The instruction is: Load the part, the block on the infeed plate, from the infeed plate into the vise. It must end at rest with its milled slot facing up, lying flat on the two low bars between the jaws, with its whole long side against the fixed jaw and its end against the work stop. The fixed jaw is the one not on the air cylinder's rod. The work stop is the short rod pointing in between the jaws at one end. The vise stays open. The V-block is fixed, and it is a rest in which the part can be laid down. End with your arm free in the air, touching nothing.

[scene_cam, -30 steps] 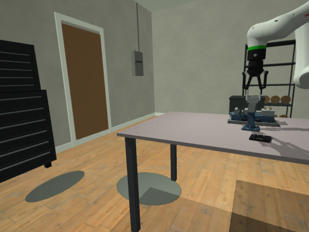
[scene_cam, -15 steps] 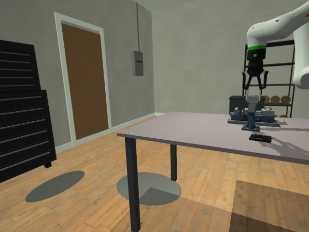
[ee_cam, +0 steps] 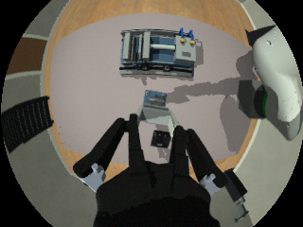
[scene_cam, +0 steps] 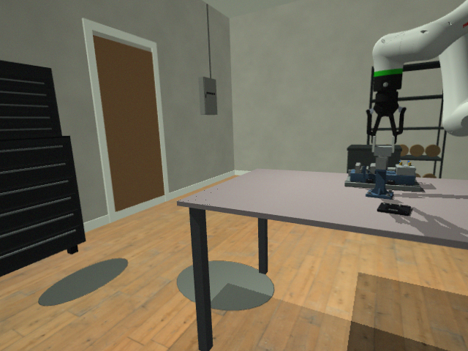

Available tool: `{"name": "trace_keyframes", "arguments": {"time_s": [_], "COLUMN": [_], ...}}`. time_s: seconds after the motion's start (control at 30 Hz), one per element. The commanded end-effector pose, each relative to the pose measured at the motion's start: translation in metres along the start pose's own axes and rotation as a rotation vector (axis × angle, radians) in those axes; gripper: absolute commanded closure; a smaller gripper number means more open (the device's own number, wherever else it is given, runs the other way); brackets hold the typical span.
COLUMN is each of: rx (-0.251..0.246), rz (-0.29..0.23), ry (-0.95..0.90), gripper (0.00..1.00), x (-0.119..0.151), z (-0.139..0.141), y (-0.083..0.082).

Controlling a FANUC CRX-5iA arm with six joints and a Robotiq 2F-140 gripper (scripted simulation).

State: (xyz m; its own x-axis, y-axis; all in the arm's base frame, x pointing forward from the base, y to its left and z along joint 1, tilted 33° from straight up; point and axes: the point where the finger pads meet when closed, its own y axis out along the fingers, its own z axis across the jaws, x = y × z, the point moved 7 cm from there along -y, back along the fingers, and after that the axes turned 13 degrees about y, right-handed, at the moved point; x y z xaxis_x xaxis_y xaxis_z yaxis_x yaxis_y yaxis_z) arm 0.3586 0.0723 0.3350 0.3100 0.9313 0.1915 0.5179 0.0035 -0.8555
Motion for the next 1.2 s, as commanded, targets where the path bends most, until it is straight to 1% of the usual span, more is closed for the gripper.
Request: {"name": "trace_keyframes", "arguments": {"time_s": [0.0,0.17,0.23,0.73,0.8,1.17], "rx": [-0.007,-0.02,-0.02,-0.062,-0.062,-0.092], "rz": [0.029,0.085,0.085,0.268,0.268,0.397], "ry": [0.001,0.001,0.001,0.001,0.001,0.001], "gripper": [1.0,1.0,1.0,1.0,1.0,1.0], "x": [0.003,0.008,0.008,0.025,0.025,0.037], "z": [0.001,0.002,0.002,0.006,0.006,0.009], "y": [0.0,0.0,0.0,0.003,0.003,0.008]}}
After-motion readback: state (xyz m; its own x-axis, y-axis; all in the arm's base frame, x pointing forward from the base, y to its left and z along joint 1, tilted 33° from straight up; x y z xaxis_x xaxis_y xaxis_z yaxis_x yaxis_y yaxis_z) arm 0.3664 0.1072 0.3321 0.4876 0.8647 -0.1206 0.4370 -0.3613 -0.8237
